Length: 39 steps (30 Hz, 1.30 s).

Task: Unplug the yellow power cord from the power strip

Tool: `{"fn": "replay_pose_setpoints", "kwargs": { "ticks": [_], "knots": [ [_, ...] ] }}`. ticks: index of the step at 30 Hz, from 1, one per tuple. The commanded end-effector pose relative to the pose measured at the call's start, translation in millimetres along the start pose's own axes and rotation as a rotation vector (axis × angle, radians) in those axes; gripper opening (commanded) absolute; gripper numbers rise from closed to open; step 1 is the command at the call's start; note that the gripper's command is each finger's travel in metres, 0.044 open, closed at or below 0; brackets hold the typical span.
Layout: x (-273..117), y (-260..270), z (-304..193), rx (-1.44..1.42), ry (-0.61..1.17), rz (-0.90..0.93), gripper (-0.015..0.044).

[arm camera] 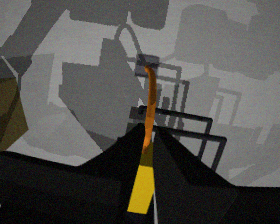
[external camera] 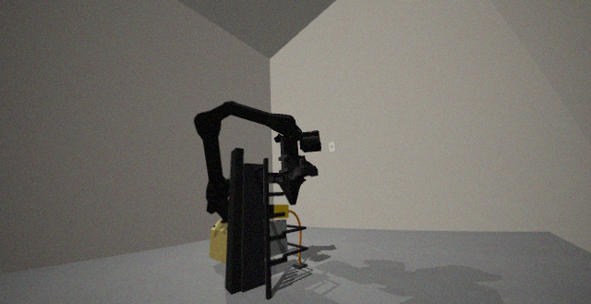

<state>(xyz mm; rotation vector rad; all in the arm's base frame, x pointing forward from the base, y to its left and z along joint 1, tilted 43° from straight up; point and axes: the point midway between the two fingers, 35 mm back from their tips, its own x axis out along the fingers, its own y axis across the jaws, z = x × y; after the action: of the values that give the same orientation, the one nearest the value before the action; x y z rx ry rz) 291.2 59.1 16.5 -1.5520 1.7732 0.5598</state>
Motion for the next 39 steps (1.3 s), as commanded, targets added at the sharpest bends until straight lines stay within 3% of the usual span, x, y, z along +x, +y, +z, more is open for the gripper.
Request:
{"fn": "replay_pose_setpoints", "kwargs": {
  "ticks": [1, 39],
  "knots": [
    [2, 0, -2, 0.001, 0.004, 0.003, 0.016],
    [-8, 3, -34, -0.008, 0.006, -0.005, 0.016]
  ]
}}
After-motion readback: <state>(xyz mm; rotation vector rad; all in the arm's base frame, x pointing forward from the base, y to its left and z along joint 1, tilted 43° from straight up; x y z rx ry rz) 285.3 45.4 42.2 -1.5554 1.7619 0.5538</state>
